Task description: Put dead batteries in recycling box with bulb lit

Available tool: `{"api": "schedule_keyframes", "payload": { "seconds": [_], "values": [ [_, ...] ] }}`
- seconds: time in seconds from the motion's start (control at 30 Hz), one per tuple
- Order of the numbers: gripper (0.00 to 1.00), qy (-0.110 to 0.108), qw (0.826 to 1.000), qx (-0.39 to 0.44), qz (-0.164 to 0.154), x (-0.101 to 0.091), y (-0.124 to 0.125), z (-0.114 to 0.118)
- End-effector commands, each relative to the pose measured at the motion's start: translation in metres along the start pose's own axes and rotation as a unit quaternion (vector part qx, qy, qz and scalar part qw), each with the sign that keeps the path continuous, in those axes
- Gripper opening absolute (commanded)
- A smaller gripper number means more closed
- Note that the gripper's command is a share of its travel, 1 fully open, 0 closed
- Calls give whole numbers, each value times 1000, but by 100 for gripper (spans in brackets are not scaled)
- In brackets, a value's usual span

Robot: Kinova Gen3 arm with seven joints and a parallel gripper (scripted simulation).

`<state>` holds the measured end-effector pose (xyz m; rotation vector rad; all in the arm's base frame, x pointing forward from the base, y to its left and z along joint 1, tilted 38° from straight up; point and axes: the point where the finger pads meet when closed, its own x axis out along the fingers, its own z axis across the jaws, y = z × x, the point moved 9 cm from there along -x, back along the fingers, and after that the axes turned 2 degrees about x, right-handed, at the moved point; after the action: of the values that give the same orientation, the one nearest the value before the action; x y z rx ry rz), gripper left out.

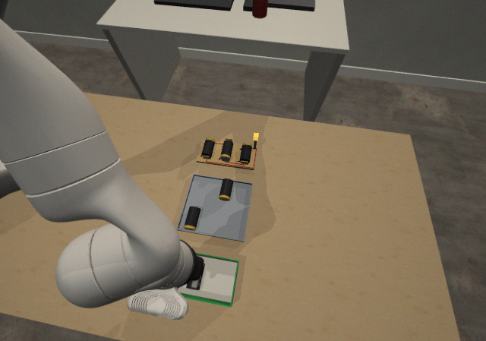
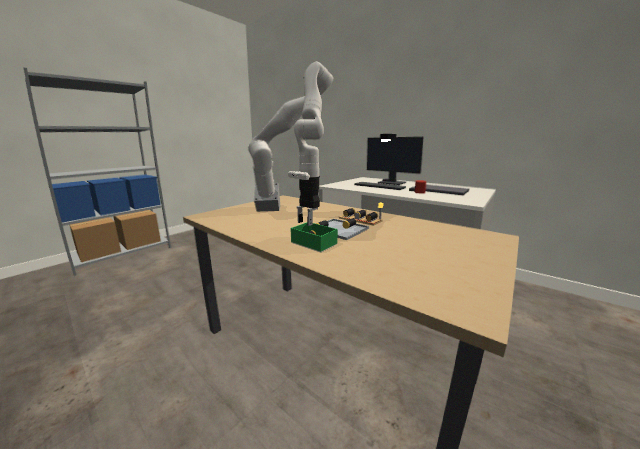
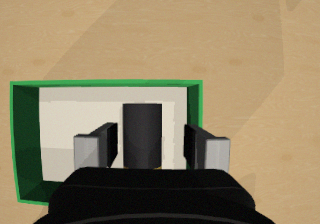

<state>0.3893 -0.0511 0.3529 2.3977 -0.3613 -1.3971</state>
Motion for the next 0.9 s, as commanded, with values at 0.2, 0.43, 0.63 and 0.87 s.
{"api": "schedule_keyframes", "payload": {
  "seconds": [0.2,0.43,0.63,0.87],
  "values": [
    [90,7,1000,-11,-3,-23,-8,-4],
    [90,7,1000,-11,-3,-23,-8,-4],
    [90,7,1000,-11,-3,-42,-8,-4],
    [90,7,1000,-11,-3,-67,-8,-4]
  ]
}}
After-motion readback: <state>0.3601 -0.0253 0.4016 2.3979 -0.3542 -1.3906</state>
